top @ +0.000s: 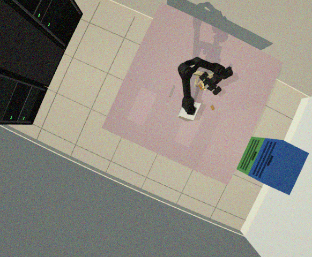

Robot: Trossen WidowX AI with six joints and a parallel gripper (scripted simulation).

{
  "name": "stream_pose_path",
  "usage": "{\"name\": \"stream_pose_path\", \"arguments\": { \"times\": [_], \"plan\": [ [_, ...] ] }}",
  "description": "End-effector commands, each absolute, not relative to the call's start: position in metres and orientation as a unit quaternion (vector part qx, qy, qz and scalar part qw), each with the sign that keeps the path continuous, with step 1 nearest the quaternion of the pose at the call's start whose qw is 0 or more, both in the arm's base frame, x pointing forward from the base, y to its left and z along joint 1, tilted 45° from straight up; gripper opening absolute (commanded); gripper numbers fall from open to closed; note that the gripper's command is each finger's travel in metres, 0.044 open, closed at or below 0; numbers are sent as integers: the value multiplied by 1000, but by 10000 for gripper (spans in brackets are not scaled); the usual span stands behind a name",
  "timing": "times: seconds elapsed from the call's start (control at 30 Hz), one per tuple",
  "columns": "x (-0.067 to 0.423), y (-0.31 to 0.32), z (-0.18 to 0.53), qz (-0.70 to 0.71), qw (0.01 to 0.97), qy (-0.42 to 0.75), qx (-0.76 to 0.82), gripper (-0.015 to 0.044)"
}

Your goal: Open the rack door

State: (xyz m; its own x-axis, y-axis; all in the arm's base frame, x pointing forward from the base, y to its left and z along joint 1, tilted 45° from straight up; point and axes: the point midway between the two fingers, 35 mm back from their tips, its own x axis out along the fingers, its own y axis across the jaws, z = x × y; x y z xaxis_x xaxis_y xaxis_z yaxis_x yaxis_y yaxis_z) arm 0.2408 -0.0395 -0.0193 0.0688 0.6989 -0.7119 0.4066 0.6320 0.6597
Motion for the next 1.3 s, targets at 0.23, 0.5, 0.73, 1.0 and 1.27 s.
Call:
{"name": "stream_pose_path", "arguments": {
  "times": [0.23,0.5,0.73,1.0,1.27],
  "plan": [
    [238,-55,-36,182,639,658,354,14],
    [238,-67,-48,221,659,646,314,14],
    [240,-78,-58,256,676,633,278,14],
    [244,-91,-70,297,693,615,231,14],
    [251,-104,-82,337,707,594,184,14]
  ]
}}
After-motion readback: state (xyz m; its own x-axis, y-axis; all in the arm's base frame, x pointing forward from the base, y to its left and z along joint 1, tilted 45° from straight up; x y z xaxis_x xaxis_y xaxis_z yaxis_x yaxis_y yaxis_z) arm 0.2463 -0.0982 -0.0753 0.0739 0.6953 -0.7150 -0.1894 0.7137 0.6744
